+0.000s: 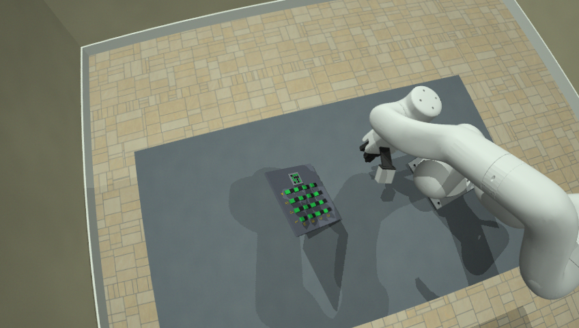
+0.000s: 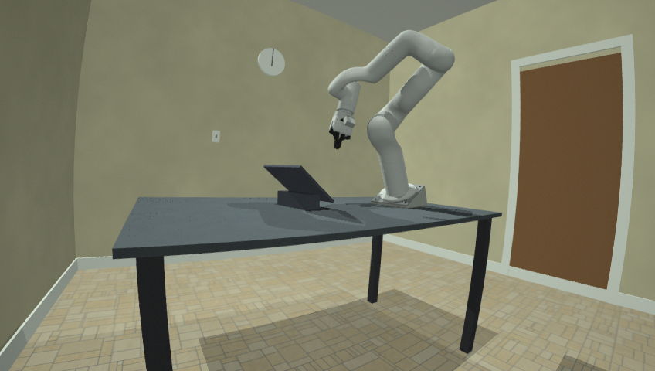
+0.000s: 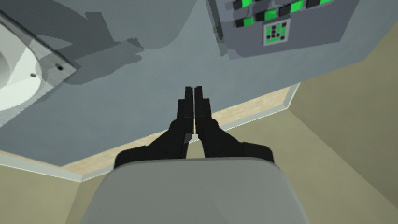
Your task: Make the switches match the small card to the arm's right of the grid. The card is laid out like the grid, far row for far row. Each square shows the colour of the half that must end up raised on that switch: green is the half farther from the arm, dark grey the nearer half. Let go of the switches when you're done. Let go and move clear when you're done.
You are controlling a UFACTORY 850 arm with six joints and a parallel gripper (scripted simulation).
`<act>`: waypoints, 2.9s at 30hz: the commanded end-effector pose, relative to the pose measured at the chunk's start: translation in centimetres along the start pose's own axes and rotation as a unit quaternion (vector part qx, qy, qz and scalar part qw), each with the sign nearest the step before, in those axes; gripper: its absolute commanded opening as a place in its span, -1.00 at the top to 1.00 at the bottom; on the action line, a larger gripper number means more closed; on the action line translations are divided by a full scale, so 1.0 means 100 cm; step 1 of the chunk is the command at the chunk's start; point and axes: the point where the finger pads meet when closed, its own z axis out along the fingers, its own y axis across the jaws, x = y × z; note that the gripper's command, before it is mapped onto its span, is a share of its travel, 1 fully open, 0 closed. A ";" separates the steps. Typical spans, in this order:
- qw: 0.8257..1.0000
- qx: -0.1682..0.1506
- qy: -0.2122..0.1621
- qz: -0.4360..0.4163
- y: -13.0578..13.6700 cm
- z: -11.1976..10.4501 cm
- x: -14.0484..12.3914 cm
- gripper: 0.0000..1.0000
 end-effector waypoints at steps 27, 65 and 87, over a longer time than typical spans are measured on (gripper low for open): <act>0.949 -0.026 0.016 0.314 0.044 0.010 0.017 1.00; 0.777 -0.032 0.057 0.626 0.089 0.021 0.046 1.00; 0.617 -0.018 0.084 0.782 0.113 0.028 0.070 1.00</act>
